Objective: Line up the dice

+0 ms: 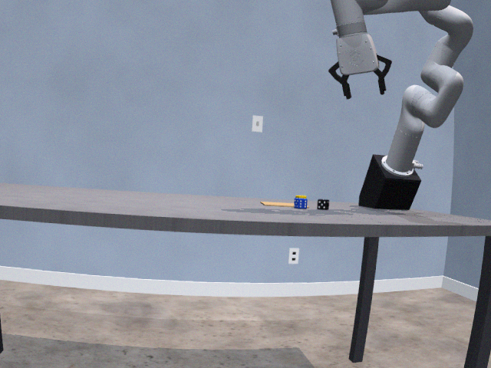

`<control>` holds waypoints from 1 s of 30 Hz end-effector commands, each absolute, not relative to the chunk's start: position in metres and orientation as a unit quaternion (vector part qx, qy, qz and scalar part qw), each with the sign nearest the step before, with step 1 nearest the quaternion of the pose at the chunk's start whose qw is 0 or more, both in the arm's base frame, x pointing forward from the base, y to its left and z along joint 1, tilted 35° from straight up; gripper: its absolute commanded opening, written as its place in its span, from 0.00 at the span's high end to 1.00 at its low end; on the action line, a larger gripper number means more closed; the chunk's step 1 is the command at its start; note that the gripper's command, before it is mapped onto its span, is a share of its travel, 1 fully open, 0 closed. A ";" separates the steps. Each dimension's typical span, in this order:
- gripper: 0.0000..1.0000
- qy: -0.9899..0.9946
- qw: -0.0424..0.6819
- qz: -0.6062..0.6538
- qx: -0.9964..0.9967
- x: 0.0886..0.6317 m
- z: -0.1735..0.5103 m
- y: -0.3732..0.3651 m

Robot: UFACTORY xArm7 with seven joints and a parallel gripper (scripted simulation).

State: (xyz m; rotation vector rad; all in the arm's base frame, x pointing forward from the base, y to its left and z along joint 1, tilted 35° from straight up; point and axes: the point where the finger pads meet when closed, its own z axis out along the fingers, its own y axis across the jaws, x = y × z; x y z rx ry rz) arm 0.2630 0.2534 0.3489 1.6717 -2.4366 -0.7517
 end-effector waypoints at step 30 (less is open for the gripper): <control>0.00 -0.939 0.089 -0.332 0.016 0.379 0.084 0.094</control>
